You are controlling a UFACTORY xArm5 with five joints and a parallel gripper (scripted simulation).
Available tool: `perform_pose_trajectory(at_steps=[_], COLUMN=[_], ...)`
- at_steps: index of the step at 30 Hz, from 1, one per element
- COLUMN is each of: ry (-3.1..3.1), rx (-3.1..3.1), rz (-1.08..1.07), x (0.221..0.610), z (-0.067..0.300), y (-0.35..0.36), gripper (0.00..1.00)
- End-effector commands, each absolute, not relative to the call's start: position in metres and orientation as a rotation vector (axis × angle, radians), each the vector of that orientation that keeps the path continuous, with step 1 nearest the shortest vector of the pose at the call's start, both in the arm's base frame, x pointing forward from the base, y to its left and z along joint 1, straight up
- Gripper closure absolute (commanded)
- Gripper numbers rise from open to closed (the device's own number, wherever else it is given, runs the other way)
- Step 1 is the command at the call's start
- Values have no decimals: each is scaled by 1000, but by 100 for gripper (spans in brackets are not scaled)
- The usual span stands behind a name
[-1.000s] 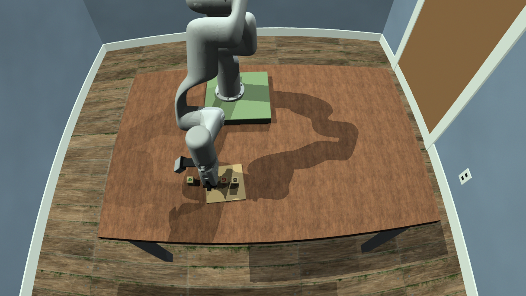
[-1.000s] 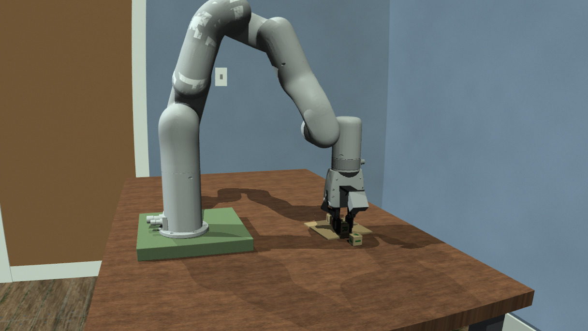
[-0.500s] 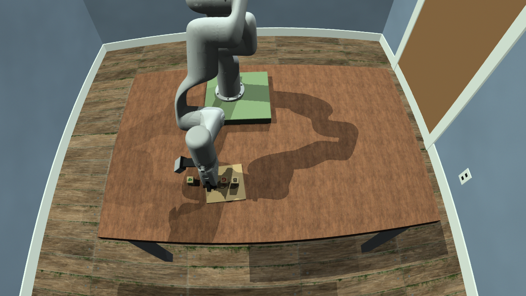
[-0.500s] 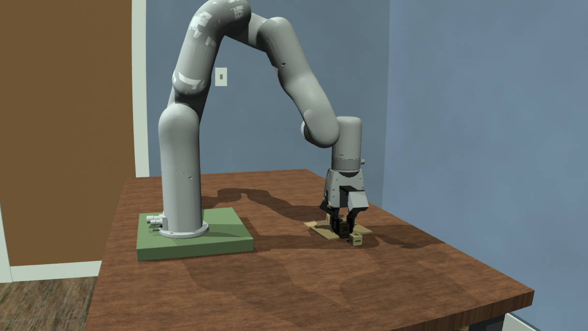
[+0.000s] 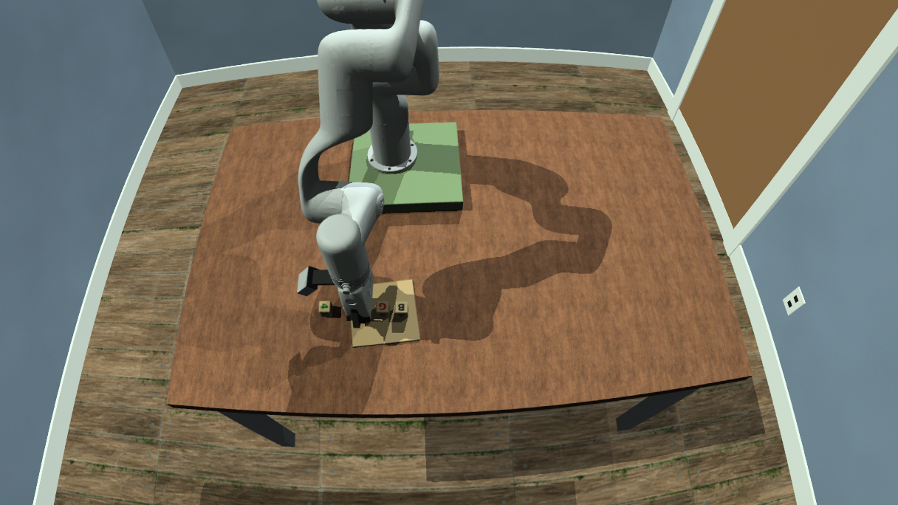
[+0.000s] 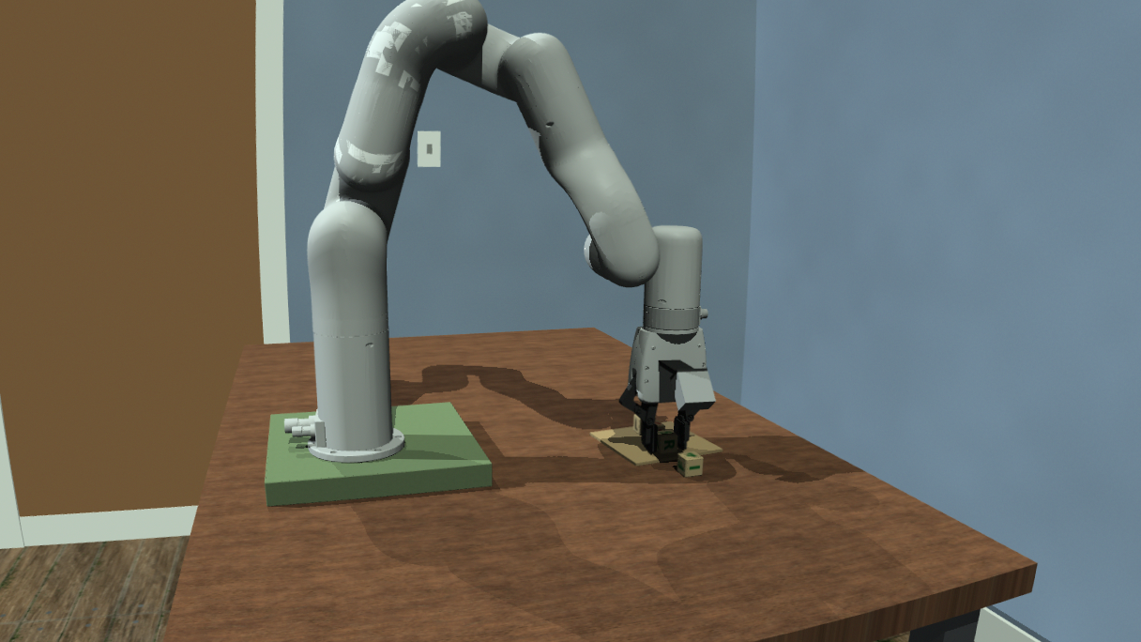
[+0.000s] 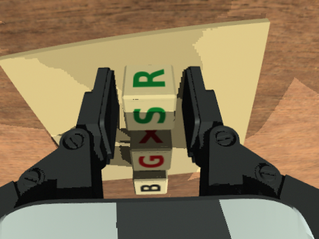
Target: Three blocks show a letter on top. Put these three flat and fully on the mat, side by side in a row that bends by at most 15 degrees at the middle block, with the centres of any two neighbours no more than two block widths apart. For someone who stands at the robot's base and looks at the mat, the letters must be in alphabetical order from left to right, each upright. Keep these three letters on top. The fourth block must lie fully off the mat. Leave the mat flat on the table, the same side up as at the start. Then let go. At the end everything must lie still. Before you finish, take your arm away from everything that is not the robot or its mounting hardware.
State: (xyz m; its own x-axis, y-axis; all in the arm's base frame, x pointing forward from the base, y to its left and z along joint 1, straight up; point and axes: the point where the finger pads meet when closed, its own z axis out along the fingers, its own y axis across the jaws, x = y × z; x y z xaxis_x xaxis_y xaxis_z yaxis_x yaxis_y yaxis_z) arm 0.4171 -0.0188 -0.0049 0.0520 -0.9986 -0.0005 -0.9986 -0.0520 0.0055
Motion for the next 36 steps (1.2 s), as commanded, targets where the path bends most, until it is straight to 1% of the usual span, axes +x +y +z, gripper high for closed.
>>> perform_pose_trajectory(at_steps=[1,4,8,19,21,26,31,32,36], ry=[-2162,-2162,-2162,-2162,-2162,-2162,-2162,-2162,-2162], rx=[2278,2278,2278,2278,2278,2278,2278,2278,2278], rz=[-2,-2,-2,-2,-2,-2,-2,-2,-2], x=[418,418,418,419,419,419,419,419,419], z=[-2,-1,11,67,67,83,86,86,86], y=[-19,-19,-19,-19,-19,-19,-19,-19,-19], gripper=[58,58,58,58,58,58,58,0,0])
